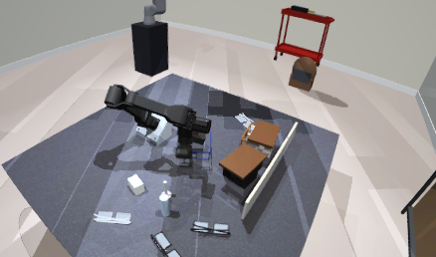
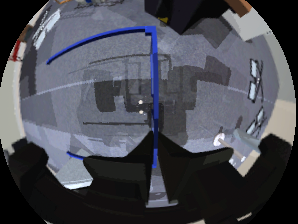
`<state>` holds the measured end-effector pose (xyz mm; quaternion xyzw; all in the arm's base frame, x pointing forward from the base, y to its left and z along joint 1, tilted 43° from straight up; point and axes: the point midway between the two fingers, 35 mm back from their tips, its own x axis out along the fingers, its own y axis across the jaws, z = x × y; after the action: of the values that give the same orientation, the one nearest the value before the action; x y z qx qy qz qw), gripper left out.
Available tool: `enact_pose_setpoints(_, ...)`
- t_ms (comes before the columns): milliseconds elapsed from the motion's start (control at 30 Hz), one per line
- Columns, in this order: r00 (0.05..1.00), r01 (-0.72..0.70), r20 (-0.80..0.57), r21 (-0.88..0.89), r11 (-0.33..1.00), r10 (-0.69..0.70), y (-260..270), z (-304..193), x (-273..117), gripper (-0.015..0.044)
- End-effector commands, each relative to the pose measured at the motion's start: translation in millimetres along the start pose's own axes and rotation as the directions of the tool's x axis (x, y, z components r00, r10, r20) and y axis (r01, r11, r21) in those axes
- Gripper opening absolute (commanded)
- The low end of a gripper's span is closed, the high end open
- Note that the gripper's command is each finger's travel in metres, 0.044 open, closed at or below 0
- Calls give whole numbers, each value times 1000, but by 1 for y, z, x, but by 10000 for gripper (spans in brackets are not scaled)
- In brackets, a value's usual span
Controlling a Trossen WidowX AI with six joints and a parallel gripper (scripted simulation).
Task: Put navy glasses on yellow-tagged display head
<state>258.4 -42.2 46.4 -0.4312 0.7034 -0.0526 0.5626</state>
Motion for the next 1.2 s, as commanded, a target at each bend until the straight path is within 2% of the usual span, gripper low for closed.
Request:
enact_pose_setpoints(0, 1000, 1, -8, -8, 1000, -1, 1, -2, 5, 0)
enact_pose_setpoints(1133, 1000, 6, -12, -7, 1000, -6, 1, -7, 32, 0)
enact_pose_setpoints(1167, 1000, 6, -5, 2, 1000, -6, 0, -5, 29, 26)
